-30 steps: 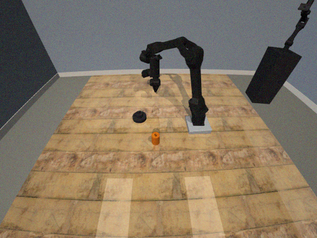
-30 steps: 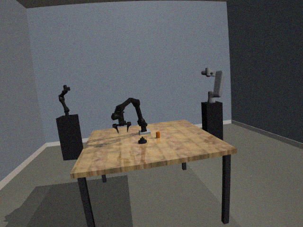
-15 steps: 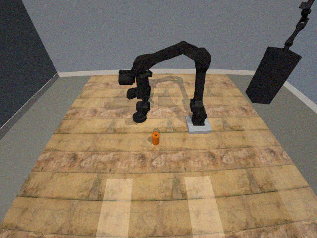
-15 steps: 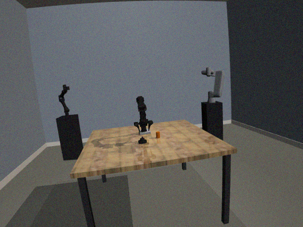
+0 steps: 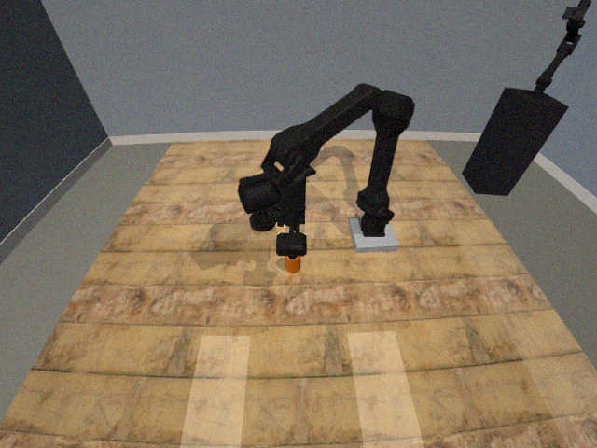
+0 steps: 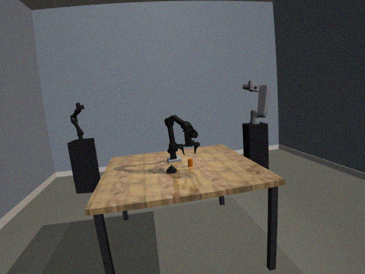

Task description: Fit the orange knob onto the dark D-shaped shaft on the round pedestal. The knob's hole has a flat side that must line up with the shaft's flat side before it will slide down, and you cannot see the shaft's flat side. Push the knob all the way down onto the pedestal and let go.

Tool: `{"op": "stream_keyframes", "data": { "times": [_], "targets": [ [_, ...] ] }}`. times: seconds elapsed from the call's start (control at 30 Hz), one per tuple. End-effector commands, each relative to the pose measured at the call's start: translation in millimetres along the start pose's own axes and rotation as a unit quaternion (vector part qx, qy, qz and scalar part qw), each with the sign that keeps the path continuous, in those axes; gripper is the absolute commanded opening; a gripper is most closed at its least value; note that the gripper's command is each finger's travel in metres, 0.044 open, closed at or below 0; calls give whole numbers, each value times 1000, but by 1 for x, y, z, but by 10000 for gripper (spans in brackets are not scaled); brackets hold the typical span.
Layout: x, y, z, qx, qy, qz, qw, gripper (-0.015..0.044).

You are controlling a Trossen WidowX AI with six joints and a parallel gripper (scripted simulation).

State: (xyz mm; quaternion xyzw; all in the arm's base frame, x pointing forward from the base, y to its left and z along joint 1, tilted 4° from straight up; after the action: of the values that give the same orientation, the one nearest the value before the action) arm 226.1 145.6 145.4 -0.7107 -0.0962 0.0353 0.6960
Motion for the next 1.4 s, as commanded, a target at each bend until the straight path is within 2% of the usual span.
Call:
{"op": "stream_keyframes", "data": {
  "times": [0.0,1.37],
  "targets": [
    [-2,9,2,-3,9,1,1000,440],
    [0,78,2,-3,9,1,1000,440]
  ]
}}
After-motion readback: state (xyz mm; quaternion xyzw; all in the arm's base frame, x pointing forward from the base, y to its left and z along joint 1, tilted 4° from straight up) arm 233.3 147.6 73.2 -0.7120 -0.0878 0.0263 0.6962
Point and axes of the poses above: the point midway between the two fingers, 35 mm back from their tips, its own y axis out along the fingers, its own z axis across the jaws, x = y × z, the point moved 2 cm from there along -y, back along the fingers, and after that the axes turned 6 degrees about -y, right-handed, at the moved point
